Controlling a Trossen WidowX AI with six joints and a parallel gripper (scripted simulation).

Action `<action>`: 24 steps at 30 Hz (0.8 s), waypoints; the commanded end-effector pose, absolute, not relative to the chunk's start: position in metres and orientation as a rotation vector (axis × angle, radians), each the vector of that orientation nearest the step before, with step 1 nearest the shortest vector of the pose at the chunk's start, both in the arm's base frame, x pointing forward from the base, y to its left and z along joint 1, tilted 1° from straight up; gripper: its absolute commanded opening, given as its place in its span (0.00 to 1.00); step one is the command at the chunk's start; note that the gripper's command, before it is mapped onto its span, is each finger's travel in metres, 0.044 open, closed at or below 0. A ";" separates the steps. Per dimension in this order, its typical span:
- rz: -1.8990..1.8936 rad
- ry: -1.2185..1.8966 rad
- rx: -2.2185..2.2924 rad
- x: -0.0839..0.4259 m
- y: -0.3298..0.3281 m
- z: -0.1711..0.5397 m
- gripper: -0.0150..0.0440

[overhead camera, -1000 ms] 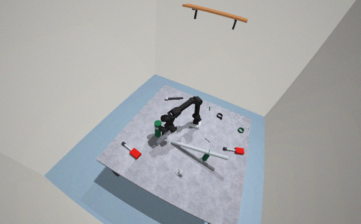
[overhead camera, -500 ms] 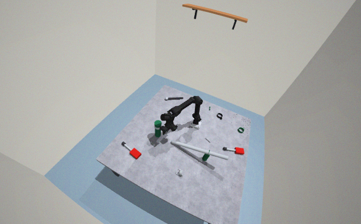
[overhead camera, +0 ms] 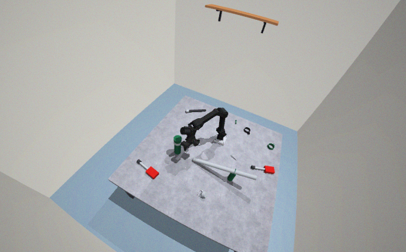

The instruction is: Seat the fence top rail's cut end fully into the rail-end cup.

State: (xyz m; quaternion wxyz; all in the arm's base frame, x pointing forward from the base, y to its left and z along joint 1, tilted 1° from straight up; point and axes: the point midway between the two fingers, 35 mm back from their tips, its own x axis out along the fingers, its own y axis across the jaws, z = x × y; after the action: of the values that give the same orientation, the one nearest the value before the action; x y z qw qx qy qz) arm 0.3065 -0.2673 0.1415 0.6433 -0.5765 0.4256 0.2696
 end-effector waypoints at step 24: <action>0.624 0.963 -1.321 0.305 -0.267 0.142 0.25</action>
State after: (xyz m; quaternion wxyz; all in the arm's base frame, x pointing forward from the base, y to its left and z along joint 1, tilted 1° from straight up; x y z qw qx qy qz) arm 0.3047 -0.2668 0.1422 0.6412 -0.5793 0.4224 0.2736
